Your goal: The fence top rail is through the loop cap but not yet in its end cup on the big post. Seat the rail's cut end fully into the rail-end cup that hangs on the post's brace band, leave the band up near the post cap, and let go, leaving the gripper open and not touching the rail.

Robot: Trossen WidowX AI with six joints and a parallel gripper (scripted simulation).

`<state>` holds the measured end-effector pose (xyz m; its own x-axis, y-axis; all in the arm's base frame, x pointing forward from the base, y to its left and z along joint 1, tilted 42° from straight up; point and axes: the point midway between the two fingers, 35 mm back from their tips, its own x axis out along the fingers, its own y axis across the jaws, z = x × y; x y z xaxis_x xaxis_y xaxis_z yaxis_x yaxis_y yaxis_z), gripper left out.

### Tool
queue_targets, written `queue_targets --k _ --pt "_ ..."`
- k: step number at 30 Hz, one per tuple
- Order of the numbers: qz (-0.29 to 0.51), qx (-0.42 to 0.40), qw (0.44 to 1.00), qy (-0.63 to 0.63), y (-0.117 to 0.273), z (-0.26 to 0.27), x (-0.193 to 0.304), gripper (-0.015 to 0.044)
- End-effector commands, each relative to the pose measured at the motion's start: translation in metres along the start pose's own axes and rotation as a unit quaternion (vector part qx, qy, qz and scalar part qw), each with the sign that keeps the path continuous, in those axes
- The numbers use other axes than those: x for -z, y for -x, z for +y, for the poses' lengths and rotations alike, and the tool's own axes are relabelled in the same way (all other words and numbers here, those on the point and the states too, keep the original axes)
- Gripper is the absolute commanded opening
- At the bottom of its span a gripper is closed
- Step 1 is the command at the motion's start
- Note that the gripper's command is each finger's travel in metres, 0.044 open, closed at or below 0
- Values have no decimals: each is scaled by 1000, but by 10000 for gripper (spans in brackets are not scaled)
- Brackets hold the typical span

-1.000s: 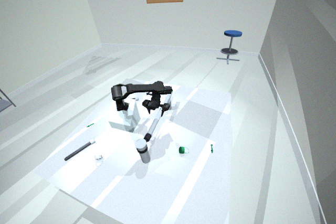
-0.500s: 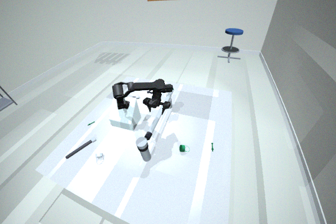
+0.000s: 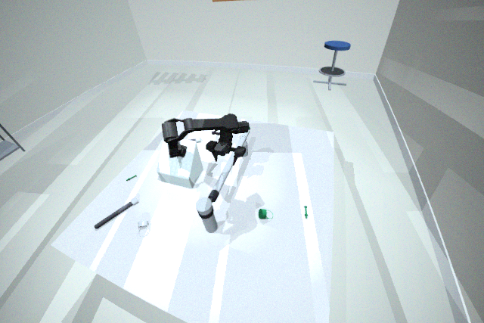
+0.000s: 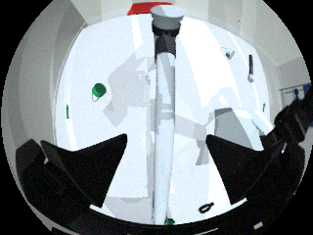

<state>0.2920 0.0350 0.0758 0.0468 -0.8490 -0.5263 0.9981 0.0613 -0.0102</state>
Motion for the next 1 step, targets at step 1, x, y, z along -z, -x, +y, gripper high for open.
queue_targets --k 1 --pt "1 2 1000 -2 0 0 0 440"
